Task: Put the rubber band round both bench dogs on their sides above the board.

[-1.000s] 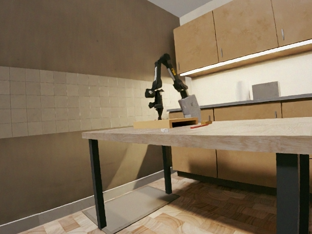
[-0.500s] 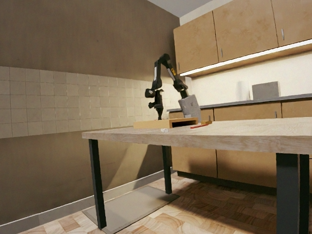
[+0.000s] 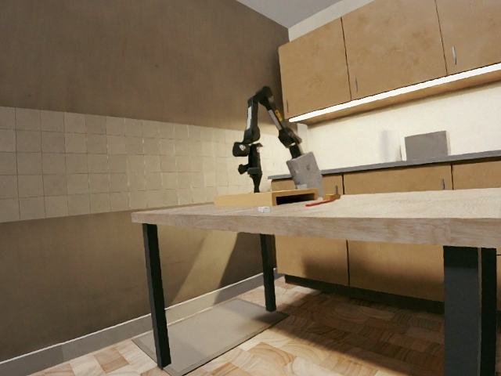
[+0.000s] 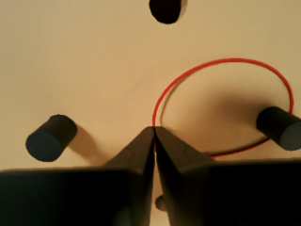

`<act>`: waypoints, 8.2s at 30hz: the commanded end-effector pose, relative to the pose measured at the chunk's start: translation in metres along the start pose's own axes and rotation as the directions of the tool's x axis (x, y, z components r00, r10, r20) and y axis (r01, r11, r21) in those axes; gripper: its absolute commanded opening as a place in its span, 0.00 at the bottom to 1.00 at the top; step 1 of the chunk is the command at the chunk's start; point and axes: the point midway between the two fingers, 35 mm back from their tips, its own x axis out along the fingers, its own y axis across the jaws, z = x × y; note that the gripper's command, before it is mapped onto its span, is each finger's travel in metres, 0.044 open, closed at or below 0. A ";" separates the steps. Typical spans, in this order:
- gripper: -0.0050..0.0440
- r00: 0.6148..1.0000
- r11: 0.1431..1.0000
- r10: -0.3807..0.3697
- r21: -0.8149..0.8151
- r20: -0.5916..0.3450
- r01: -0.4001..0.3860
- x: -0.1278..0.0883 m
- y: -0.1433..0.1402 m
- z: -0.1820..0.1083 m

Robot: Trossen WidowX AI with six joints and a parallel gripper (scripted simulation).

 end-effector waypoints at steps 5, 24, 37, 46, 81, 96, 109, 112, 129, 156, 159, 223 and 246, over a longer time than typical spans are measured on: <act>0.00 1.000 1.000 0.011 0.001 0.016 -0.011 -0.003 0.015 0.005; 0.00 1.000 1.000 0.014 0.001 0.015 -0.014 -0.004 0.035 0.005; 0.00 1.000 1.000 0.021 0.000 0.015 -0.021 0.001 0.031 0.005; 0.00 0.987 0.987 0.159 0.007 0.003 -0.159 -0.009 0.026 0.005; 0.00 0.934 0.934 0.357 -0.008 0.017 -0.357 -0.028 0.035 0.006; 0.00 0.934 0.934 0.357 -0.007 0.017 -0.357 -0.029 0.048 0.005; 0.00 0.934 0.934 0.358 -0.007 0.017 -0.358 -0.029 0.059 0.004; 0.00 0.933 0.934 0.358 -0.007 0.017 -0.358 -0.029 0.062 0.004; 0.00 0.933 0.933 0.360 -0.006 0.018 -0.360 -0.030 0.077 0.001; 0.00 0.931 0.931 0.366 -0.008 0.020 -0.366 -0.031 0.085 0.002; 0.00 0.932 0.932 0.361 -0.006 0.018 -0.361 -0.030 0.083 0.000; 0.00 0.997 0.997 0.071 0.007 0.010 -0.071 -0.002 0.093 0.000; 0.00 1.000 1.000 0.021 -0.001 0.015 -0.021 0.002 0.096 0.000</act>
